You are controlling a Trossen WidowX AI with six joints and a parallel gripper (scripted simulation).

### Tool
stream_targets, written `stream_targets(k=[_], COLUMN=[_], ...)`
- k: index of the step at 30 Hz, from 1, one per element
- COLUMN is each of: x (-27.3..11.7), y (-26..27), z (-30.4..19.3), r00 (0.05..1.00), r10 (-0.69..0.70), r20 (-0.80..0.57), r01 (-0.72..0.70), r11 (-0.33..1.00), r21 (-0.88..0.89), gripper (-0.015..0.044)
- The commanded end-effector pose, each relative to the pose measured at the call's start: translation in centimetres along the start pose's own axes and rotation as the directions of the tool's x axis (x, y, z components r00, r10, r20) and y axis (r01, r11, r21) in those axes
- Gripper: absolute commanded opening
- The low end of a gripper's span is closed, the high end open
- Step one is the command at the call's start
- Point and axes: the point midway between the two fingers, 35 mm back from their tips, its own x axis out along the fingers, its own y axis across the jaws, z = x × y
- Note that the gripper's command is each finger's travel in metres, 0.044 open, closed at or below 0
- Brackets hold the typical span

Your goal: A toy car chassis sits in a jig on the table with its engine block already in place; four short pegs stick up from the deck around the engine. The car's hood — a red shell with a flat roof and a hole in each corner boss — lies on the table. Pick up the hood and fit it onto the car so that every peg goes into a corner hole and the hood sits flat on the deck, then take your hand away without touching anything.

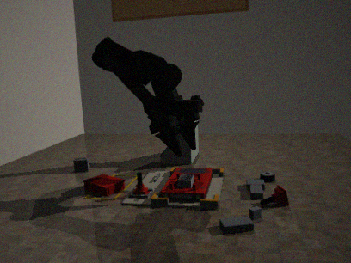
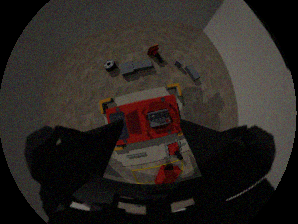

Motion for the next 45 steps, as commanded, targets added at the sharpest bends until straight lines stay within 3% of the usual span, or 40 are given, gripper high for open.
stream_targets(k=[1, 20, 45], x=[0.0, -5.4, -4.2], y=[-0.1, -7.5, -7.2], z=[-0.2, -20.2, -20.8], r00=[1.0, 0.933, 0.932], r10=[0.0, 0.053, 0.055], r20=[-0.003, -0.355, -0.357], r01=[0.0, 0.034, 0.034], r11=[1.0, 0.971, 0.971], r21=[0.002, 0.235, 0.238], gripper=[0.044, 0.044, 0.044])
